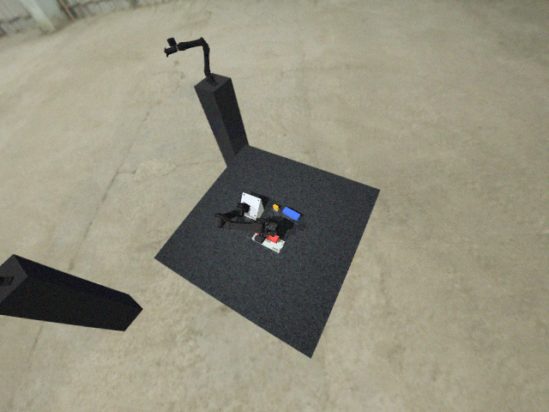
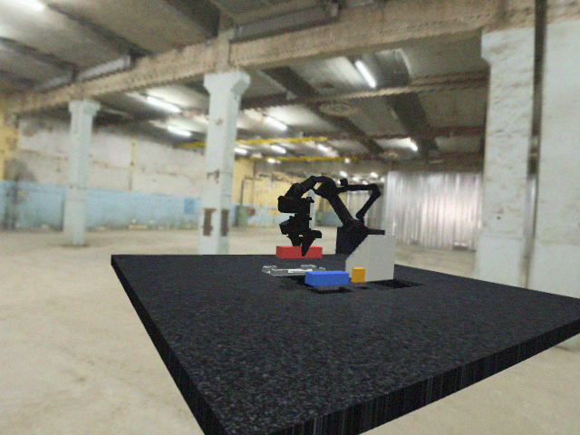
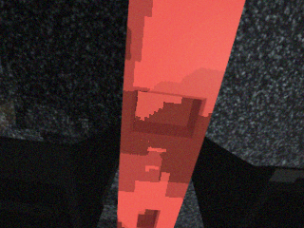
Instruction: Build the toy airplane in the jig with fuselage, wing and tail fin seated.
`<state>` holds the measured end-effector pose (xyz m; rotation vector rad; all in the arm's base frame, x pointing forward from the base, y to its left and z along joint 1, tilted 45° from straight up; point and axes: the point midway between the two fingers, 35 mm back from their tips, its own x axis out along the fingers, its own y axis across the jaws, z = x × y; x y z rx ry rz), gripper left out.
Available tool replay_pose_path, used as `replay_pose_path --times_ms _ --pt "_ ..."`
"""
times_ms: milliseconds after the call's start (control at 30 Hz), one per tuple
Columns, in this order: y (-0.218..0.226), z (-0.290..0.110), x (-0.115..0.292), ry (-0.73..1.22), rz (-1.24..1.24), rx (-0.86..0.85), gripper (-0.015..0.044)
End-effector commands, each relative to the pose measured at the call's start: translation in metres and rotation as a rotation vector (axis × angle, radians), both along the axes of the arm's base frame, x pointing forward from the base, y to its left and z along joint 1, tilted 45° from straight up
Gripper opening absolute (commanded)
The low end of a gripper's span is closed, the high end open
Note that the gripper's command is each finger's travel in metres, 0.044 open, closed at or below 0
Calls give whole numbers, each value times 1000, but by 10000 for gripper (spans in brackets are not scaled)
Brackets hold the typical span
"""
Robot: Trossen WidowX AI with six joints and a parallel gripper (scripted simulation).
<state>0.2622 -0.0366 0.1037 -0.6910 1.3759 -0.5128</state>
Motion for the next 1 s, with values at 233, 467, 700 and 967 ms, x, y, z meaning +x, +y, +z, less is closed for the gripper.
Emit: replay_pose_path --times_ms 233,467,700,967 --pt "-1 1 0 -3 7 -4 195" --pt "-1 1 0 -3 7 -4 195" --pt "-6 -4 2 -3 7 -3 195" --pt "-15 -13 4 -3 7 -3 195"
